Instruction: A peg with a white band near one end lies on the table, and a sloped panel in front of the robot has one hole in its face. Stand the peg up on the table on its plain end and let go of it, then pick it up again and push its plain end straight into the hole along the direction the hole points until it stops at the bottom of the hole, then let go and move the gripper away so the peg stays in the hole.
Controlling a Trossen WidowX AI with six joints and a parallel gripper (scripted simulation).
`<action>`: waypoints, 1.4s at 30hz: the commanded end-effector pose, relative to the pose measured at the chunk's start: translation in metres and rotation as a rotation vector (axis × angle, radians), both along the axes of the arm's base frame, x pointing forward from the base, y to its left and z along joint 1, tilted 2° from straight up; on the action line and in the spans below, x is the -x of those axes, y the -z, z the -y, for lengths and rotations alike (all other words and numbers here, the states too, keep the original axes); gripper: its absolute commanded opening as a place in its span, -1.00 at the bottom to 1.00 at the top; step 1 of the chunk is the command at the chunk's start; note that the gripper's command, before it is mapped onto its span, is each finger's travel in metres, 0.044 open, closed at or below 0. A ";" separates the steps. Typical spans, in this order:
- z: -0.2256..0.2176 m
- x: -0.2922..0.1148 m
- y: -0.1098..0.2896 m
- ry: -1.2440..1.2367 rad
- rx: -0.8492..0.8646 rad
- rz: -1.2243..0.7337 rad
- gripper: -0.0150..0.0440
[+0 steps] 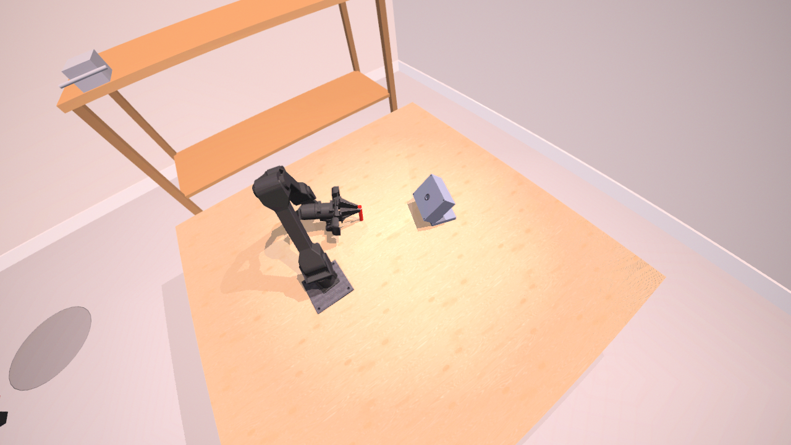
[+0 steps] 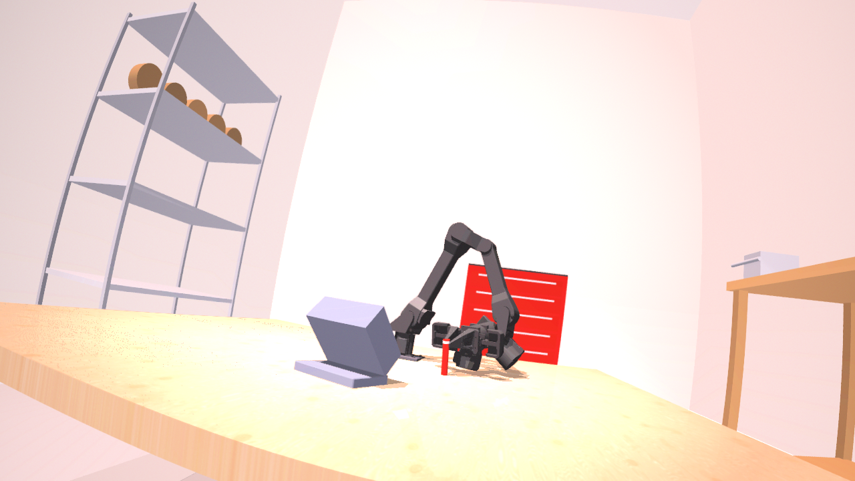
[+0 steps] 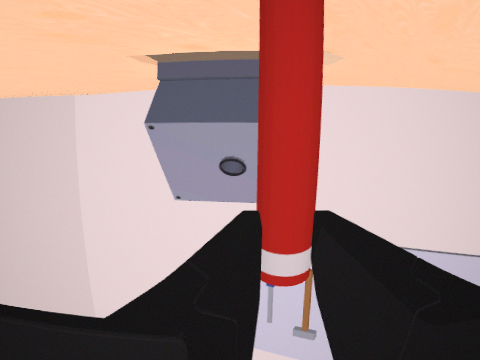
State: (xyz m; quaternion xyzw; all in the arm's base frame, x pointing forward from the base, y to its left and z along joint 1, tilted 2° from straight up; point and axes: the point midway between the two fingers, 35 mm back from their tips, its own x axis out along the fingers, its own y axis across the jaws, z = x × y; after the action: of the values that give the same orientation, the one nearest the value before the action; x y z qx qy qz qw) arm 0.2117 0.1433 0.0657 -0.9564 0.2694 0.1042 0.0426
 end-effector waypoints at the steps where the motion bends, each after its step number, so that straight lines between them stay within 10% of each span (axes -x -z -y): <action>1: -0.001 0.001 0.002 0.000 0.000 -0.001 -0.32; 42: -0.003 0.003 0.001 -0.017 0.018 0.017 -0.05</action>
State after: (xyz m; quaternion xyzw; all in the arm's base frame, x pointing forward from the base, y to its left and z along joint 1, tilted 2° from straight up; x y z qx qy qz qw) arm 0.2084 0.1466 0.0650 -0.9600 0.2616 0.0936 0.0353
